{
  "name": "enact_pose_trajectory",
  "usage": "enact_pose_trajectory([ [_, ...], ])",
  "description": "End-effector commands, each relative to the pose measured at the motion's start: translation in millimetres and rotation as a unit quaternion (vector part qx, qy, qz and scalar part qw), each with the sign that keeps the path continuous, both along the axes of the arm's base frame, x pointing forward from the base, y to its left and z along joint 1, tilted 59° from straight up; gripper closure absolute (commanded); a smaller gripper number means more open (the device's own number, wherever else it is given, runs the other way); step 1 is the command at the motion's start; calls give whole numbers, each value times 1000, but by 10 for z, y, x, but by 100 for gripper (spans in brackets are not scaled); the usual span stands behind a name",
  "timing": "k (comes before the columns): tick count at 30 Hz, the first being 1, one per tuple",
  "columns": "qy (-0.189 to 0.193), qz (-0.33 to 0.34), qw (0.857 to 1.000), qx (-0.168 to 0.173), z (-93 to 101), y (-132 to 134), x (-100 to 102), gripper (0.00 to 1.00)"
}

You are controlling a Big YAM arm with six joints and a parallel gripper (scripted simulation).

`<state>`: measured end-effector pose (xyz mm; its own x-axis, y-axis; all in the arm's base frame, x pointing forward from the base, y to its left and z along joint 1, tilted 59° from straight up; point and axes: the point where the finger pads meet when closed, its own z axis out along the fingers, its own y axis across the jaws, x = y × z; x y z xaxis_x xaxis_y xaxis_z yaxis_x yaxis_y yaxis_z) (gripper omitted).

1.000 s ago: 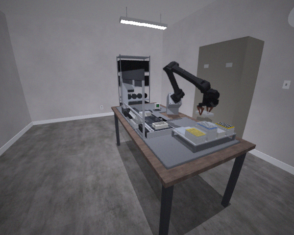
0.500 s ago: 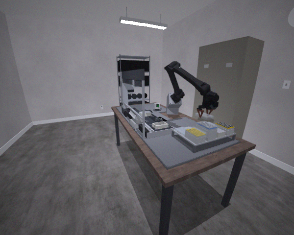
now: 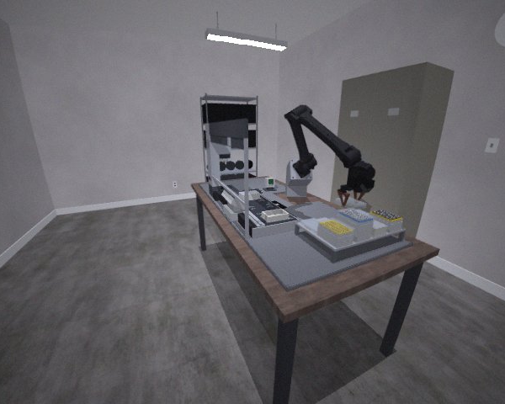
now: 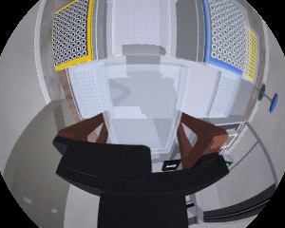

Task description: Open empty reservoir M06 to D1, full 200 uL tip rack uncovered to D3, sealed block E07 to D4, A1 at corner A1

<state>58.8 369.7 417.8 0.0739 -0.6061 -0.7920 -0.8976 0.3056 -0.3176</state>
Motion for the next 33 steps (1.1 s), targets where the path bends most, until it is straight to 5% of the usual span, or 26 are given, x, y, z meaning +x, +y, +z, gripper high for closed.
enact_pose_trajectory([
  [1,-4,-2,1000,2,-13,76,61,100],
  [13,-4,-2,1000,20,34,105,138,100],
  [24,-4,-2,1000,2,-200,330,218,100],
  [30,-5,-3,1000,23,-58,301,249,100],
  [33,-4,-2,1000,5,-229,419,271,100],
])
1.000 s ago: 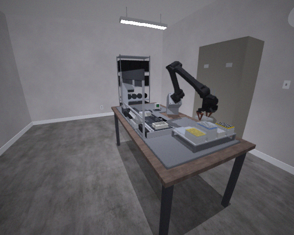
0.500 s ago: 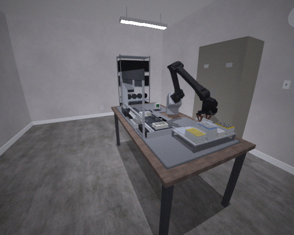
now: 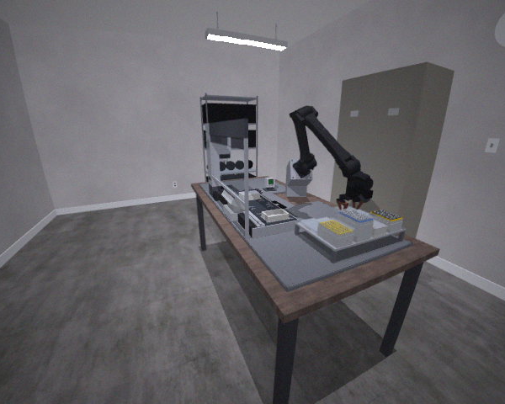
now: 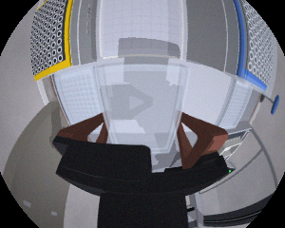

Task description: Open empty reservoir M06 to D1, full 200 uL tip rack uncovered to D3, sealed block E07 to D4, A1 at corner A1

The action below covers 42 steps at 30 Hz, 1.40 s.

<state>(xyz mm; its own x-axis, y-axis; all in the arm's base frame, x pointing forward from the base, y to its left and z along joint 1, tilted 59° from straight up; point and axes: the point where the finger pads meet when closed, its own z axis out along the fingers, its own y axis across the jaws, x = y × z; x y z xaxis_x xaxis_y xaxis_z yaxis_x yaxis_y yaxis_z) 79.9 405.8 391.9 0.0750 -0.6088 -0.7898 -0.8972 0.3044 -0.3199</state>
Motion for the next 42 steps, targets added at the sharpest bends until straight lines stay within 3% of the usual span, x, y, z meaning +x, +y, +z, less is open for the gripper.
enact_pose_trajectory([
  [1,-4,-2,1000,3,-12,65,67,100],
  [4,-4,-2,1000,10,34,112,90,100],
  [7,-4,-2,1000,3,-68,137,111,100],
  [13,-4,-3,1000,15,31,173,135,100],
  [14,-1,-3,999,35,174,89,108,100],
  [42,-1,-2,999,35,190,90,96,100],
])
